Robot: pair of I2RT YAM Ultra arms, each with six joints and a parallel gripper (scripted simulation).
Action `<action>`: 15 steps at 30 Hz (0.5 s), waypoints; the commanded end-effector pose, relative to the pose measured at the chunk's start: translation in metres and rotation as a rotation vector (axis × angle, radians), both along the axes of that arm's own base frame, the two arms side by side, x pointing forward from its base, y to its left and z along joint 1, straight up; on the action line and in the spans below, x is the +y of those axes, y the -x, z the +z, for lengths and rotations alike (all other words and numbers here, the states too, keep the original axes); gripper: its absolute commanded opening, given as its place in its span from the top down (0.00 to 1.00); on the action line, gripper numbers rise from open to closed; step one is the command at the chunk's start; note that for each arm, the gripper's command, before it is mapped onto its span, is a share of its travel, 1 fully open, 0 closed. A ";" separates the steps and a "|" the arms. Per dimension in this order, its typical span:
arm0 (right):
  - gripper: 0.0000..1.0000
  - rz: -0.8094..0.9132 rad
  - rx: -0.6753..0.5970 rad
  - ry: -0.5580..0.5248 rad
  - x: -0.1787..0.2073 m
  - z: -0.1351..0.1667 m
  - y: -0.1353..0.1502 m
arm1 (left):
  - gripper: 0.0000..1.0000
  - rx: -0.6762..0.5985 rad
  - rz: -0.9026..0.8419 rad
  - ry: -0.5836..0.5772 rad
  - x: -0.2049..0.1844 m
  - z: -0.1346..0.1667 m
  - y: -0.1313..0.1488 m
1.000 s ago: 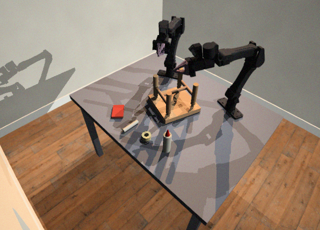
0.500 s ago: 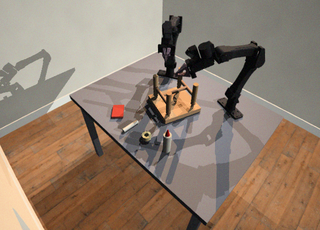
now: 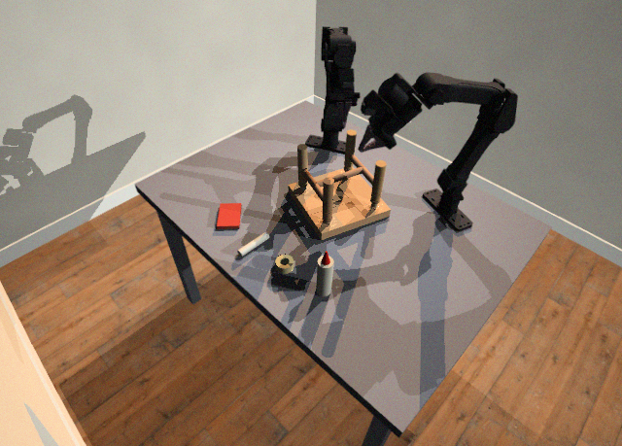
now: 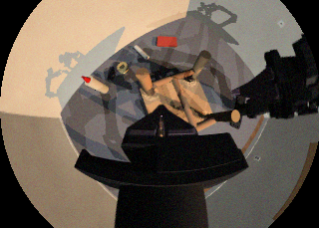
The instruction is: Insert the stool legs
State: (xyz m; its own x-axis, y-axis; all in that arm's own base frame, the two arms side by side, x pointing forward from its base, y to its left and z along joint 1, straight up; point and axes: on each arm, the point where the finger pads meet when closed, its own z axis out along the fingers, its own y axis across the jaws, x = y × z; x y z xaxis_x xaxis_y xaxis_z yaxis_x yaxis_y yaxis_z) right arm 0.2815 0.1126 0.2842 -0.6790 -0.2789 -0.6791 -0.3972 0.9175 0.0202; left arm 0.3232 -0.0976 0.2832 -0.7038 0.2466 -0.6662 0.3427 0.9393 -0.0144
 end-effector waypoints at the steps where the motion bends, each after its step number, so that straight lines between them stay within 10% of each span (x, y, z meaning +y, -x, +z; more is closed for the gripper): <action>1: 1.00 0.013 0.218 0.100 -0.002 -0.022 0.040 | 1.00 0.184 0.027 -0.064 0.006 -0.014 0.037; 15: 1.00 0.110 0.285 0.169 0.008 -0.009 0.078 | 1.00 0.241 0.006 -0.106 0.006 -0.003 0.075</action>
